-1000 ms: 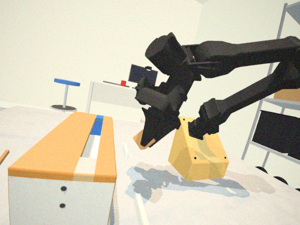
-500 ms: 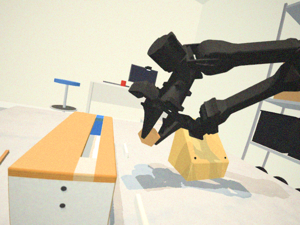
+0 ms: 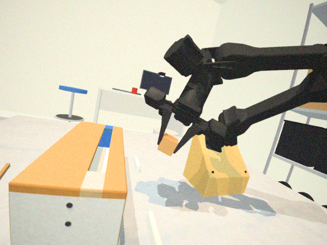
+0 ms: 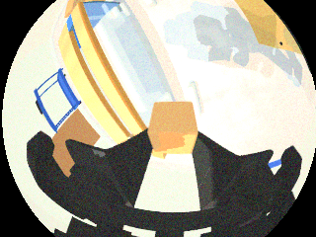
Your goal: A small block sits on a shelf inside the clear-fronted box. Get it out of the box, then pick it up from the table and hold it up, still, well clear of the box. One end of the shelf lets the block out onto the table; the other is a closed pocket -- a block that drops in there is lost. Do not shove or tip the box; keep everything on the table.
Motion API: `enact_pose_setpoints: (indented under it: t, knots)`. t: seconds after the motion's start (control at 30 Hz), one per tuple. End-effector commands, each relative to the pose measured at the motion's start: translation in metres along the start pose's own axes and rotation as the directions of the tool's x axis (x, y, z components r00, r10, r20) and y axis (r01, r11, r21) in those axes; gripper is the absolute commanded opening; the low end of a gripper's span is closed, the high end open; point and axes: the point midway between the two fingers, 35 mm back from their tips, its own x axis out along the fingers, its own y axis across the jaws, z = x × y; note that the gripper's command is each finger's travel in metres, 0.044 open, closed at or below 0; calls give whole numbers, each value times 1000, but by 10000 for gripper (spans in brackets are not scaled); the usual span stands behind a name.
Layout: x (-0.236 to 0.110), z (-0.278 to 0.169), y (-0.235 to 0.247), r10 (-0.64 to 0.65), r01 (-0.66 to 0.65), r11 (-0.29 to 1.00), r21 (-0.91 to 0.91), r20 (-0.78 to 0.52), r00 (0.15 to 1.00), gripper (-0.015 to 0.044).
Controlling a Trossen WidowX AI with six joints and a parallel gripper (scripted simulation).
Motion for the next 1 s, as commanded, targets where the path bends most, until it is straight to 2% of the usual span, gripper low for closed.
enact_pose_setpoints:
  t: [0.0,0.4,0.97]
  knots:
    - [-2,1,-2,-1,3,991,134,-13,1000,0]
    - [-12,2,-3,10,24,831,555,-59,998,0]
    - [-12,2,-3,10,25,828,561,-60,998,0]
